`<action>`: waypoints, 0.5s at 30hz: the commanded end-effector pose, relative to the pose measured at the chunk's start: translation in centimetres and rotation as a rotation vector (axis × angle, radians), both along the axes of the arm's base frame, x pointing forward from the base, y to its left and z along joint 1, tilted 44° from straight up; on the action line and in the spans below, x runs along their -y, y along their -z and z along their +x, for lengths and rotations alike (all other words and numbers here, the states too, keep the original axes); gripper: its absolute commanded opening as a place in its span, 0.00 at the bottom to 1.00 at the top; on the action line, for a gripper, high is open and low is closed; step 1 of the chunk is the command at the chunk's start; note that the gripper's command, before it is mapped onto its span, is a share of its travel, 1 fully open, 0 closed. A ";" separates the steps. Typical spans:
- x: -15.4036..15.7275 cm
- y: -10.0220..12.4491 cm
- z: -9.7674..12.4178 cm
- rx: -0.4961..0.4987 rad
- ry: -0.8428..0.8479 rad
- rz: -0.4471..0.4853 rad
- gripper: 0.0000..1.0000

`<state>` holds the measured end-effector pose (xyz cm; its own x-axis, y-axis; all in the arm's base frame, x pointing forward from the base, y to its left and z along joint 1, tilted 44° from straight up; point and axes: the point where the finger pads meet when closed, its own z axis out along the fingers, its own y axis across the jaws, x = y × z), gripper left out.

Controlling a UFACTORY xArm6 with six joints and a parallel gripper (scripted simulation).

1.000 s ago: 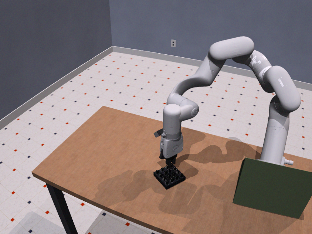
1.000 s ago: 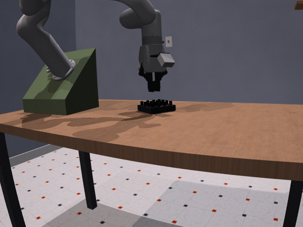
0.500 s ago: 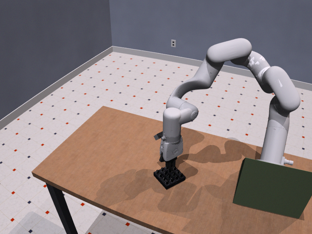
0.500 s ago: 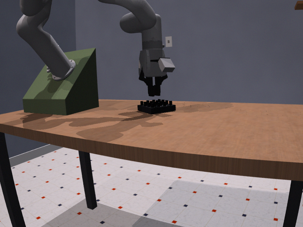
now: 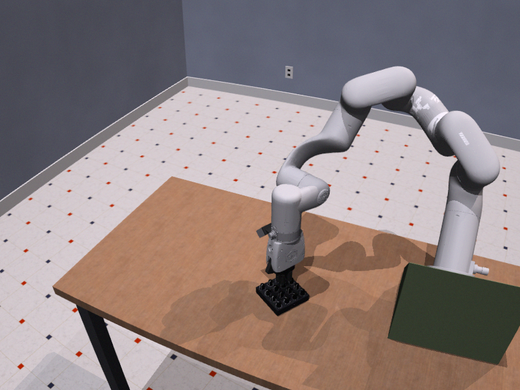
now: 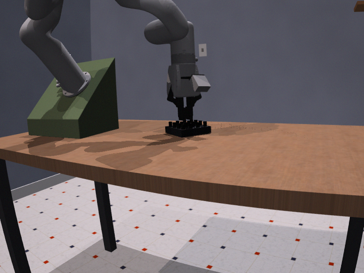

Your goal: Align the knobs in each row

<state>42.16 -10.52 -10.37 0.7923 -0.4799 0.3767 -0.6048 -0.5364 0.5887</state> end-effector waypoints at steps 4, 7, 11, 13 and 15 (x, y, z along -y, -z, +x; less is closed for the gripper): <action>0.2 0.2 0.1 0.003 -0.002 0.001 0.19; 0.2 0.2 0.1 0.003 -0.002 0.001 0.19; 0.2 0.2 0.1 0.003 -0.002 0.001 0.19; 0.2 0.2 0.1 0.003 -0.002 0.001 0.19; 0.2 0.2 0.1 0.003 -0.002 0.001 0.19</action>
